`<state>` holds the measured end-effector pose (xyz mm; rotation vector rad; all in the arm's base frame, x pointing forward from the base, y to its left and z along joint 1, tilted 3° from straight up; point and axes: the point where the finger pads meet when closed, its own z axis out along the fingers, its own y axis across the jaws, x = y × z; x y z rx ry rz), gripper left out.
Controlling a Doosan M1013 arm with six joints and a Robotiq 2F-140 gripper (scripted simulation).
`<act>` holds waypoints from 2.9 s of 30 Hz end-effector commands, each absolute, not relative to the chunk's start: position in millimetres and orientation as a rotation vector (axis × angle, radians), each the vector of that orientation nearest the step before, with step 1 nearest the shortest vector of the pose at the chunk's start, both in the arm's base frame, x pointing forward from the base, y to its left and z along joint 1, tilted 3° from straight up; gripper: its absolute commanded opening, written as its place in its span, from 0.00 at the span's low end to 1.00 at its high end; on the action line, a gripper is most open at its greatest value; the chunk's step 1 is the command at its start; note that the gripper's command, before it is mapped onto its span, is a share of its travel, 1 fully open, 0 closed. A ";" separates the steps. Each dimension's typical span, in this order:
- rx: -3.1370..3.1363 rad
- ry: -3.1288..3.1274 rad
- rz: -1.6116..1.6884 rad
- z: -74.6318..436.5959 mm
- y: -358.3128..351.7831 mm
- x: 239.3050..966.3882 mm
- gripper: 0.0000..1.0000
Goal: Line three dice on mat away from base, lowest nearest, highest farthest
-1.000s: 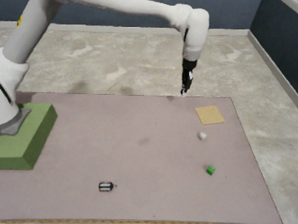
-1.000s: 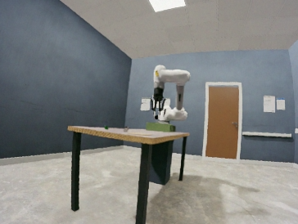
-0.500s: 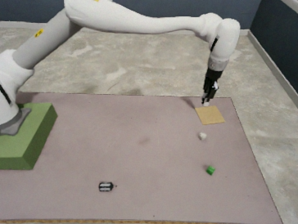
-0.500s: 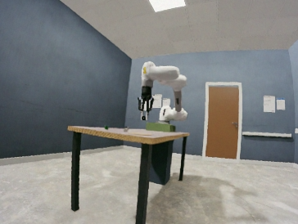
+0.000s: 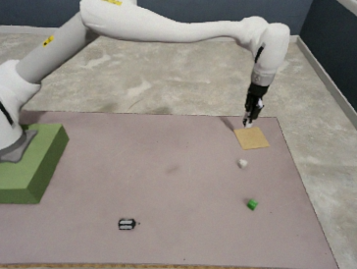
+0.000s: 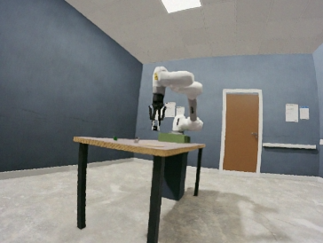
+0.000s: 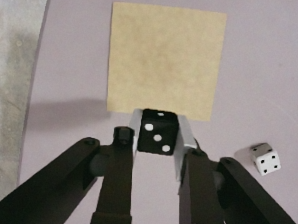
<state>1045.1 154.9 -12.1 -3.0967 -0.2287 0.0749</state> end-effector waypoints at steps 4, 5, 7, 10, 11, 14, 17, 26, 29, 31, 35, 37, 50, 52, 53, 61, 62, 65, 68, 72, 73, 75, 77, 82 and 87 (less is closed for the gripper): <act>-3.096 -0.229 0.072 -20.1 155.4 1045.5 0.24; -3.096 -0.229 0.072 -23.2 155.5 1045.4 0.24; -3.096 -0.229 0.072 -23.2 155.5 1045.4 0.24; -3.096 -0.229 0.072 -34.7 155.9 1045.2 0.24; -3.096 -0.229 0.072 -39.2 156.1 1045.1 0.24; -3.096 -0.229 0.072 -54.3 156.6 1044.8 0.24; -3.096 -0.229 0.072 -69.4 157.2 1044.4 0.24; -3.096 -0.229 0.072 -96.2 158.2 1043.9 0.24; -3.096 -0.229 0.072 -102.2 158.4 1043.8 0.24; -3.096 -0.229 0.072 -104.2 158.5 1043.7 0.24; -3.096 -0.229 0.072 -105.2 158.5 1043.7 0.24; -3.096 -0.229 0.072 -105.2 158.5 1043.7 0.24; -3.096 -0.229 0.072 -105.2 158.5 1043.7 0.24; -3.096 -0.229 0.072 -105.2 158.5 1043.7 0.24; -3.096 -0.229 0.072 -105.2 158.5 1043.7 0.24; -3.096 -0.229 0.072 -105.2 158.5 1043.7 0.24; -3.096 -0.229 0.072 -105.2 158.5 1043.7 0.24; -3.096 -0.229 0.072 -105.2 158.5 1043.7 0.24; -3.096 -0.229 0.072 -105.2 158.5 1043.7 0.24; -3.096 -0.229 0.072 -105.3 158.5 1043.7 0.24; -3.096 -0.229 0.072 -105.3 158.5 1043.7 0.24; -3.096 -0.229 0.072 -105.3 158.5 1043.7 0.24; -3.096 -0.229 0.072 -105.5 158.5 1043.7 0.24; -3.096 -0.229 0.072 -106.3 158.5 1043.6 0.24; -3.096 -0.229 0.072 -107.2 158.6 1043.6 0.24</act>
